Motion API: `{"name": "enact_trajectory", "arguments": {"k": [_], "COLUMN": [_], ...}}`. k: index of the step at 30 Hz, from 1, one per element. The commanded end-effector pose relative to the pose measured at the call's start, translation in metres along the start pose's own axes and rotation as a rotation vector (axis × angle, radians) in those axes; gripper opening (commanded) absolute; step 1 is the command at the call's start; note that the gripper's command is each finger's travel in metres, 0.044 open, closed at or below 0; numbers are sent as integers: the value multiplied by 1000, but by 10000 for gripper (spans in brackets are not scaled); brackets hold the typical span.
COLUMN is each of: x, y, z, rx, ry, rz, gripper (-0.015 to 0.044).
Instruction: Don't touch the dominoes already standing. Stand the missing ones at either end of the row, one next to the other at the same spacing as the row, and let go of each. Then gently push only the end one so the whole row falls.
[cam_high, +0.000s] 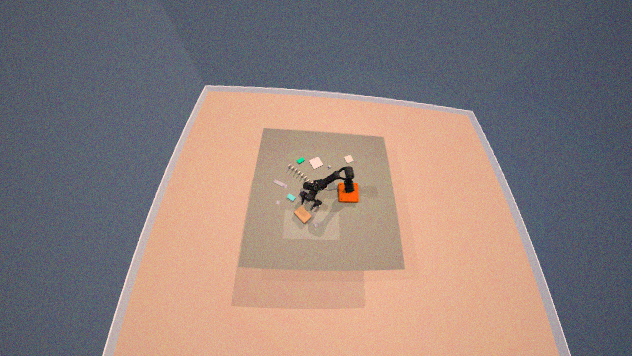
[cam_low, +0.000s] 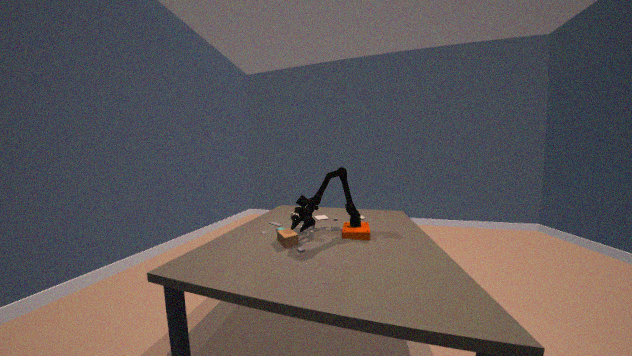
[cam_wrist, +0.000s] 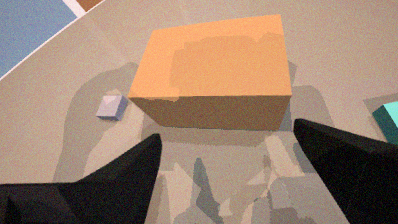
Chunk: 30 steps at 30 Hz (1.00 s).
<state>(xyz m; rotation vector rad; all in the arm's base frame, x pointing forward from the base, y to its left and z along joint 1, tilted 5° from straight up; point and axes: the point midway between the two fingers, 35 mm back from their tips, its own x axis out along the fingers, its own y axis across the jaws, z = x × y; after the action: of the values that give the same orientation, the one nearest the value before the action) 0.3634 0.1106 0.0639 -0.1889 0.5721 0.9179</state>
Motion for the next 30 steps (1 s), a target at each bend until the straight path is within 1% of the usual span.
{"name": "enact_trajectory", "arguments": {"k": [1, 6, 16, 30], "x": [-19, -33, -62, -63], "y": [33, 59, 86, 86], "z": [12, 21, 21, 21], "rx": [-150, -284, -398, -403], "ry": [492, 688, 906, 912], "rz": [-53, -32, 24, 25], "gripper": [440, 440, 440, 440]}}
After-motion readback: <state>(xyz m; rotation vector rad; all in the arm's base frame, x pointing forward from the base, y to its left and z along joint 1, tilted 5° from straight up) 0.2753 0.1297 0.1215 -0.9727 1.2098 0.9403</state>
